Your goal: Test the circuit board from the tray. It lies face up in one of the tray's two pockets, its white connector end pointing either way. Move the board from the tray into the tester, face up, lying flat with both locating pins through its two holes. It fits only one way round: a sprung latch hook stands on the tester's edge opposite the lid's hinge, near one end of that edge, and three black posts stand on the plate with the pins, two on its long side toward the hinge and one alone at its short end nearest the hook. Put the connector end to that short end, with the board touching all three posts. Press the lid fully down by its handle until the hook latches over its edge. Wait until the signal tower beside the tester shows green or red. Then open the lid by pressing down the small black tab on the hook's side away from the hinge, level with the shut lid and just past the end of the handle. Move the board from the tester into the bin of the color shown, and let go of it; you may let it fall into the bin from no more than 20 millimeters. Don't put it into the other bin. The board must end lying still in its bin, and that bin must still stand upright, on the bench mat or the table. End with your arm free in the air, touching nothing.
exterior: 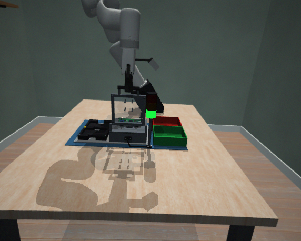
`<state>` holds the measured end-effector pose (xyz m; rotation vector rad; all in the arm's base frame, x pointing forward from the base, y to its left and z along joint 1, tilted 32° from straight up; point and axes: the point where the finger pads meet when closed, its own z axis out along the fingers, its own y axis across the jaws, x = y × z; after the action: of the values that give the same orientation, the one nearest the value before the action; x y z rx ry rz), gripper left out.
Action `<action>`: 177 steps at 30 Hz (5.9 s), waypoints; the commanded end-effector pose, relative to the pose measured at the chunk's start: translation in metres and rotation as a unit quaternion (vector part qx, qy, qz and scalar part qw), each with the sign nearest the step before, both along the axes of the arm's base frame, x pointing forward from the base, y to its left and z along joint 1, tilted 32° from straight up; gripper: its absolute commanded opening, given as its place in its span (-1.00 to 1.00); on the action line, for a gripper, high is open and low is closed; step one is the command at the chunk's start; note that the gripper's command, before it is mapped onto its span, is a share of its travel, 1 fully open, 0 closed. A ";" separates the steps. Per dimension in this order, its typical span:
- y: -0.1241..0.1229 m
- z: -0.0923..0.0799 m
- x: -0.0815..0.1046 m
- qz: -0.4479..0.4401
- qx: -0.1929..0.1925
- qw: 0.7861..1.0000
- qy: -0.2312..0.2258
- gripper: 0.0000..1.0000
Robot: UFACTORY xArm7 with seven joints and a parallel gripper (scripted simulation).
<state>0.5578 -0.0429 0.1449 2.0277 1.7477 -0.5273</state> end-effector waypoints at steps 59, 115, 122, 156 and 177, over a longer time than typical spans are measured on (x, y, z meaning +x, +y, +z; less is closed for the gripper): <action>0.001 0.002 0.006 0.002 0.001 1.000 -0.002 0.01; 0.035 0.047 -0.028 0.002 0.001 1.000 -0.002 1.00; 0.039 0.045 -0.061 0.002 0.001 1.000 -0.002 1.00; 0.037 0.024 -0.126 0.002 0.001 1.000 -0.002 1.00; -0.024 -0.073 -0.127 0.002 0.001 1.000 -0.002 1.00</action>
<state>0.4274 -0.0541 0.0948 2.0285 1.7495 -0.5268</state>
